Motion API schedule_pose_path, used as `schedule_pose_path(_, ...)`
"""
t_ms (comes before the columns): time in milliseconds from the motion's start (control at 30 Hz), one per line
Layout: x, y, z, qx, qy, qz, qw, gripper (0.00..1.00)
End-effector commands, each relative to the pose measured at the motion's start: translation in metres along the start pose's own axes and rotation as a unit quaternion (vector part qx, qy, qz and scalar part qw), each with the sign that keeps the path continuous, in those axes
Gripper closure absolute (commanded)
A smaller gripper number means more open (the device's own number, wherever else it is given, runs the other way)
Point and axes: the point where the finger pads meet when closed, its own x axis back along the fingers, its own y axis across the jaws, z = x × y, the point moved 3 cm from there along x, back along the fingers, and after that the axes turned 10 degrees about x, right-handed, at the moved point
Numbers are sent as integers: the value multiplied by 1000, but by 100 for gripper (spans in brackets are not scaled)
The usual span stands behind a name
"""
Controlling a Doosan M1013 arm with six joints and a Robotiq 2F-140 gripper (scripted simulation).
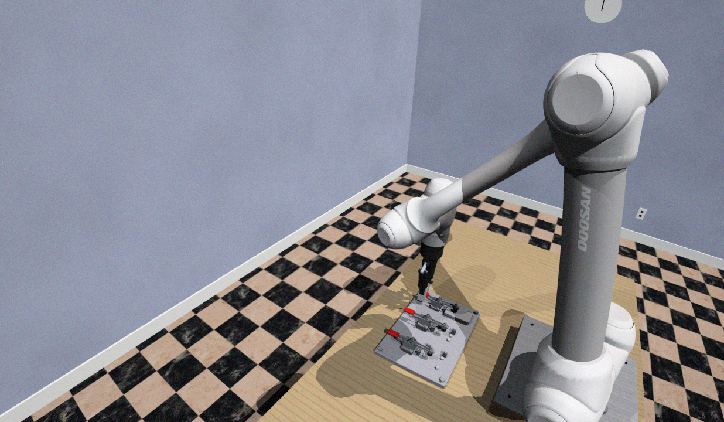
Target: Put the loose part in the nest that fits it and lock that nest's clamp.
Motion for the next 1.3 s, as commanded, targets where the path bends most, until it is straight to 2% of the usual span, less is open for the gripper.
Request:
schedule_pose_path(0, -4, -1, 0, -2, -1, 1, 1000, 90)
schedule_pose_path(1033, -10, 0, 3, -2, -1, 1, 1000, 90)
schedule_pose_path(1067, -10, 0, 3, -2, -1, 1, 1000, 65)
schedule_pose_path(1267, -10, 0, 3, -2, -1, 1, 1000, 65)
